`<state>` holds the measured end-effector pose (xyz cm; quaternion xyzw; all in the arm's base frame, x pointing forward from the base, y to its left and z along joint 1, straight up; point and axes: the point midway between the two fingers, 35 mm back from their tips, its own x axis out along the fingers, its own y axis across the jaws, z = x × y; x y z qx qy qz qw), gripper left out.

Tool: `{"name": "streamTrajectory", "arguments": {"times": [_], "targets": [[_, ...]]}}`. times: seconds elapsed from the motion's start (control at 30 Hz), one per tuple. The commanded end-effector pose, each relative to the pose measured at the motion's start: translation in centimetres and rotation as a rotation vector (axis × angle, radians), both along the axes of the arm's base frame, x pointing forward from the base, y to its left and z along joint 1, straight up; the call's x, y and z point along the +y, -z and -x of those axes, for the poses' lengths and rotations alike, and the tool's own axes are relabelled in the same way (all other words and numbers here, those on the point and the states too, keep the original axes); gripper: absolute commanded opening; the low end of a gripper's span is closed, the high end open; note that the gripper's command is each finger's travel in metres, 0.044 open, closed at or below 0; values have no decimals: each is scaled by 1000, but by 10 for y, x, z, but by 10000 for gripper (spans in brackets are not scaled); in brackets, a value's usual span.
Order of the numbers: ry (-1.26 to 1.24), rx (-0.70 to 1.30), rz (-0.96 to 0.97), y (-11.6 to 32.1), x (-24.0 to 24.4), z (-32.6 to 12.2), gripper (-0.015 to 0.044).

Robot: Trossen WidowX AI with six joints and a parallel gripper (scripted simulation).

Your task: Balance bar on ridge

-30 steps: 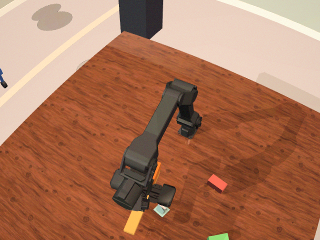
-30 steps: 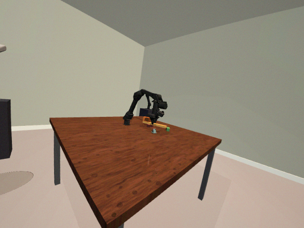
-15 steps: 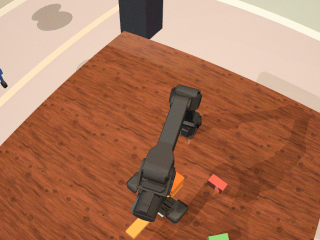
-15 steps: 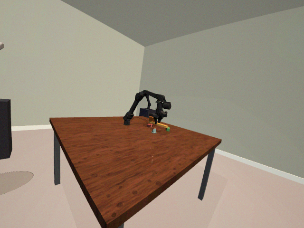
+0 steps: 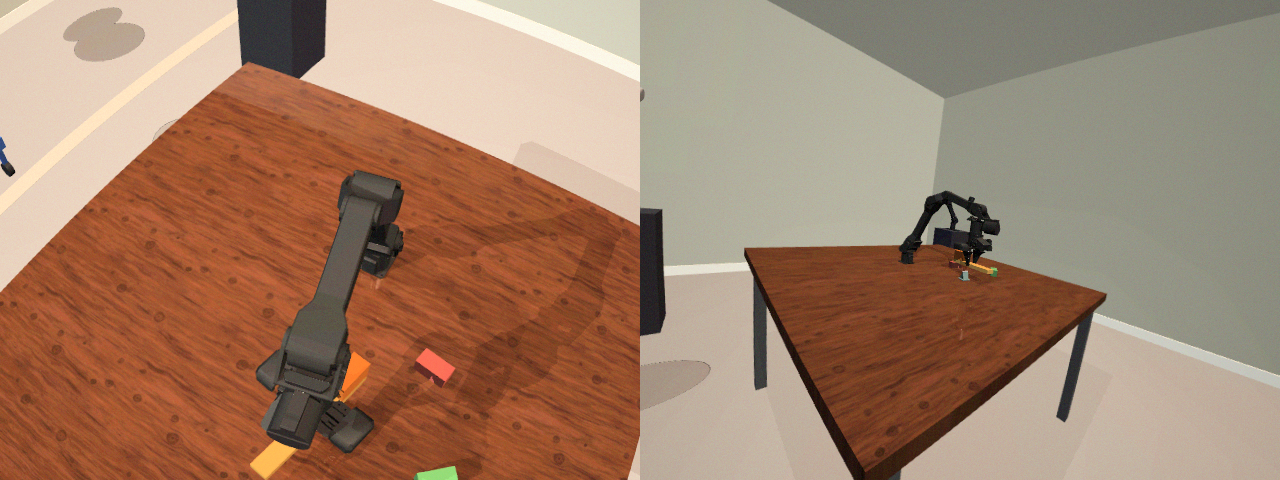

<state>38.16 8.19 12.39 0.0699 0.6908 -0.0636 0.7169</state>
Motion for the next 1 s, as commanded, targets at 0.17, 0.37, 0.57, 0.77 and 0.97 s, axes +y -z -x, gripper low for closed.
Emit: {"name": "streamTrajectory", "arguments": {"times": [0.17,0.37,0.57,0.77,0.97], "targets": [[16,2,-3,15,-2,1,0],[23,3,-3,22,-3,1,0],[23,3,-3,22,-3,1,0],[23,3,-3,22,-3,1,0],[23,3,-3,22,-3,1,0]]}}
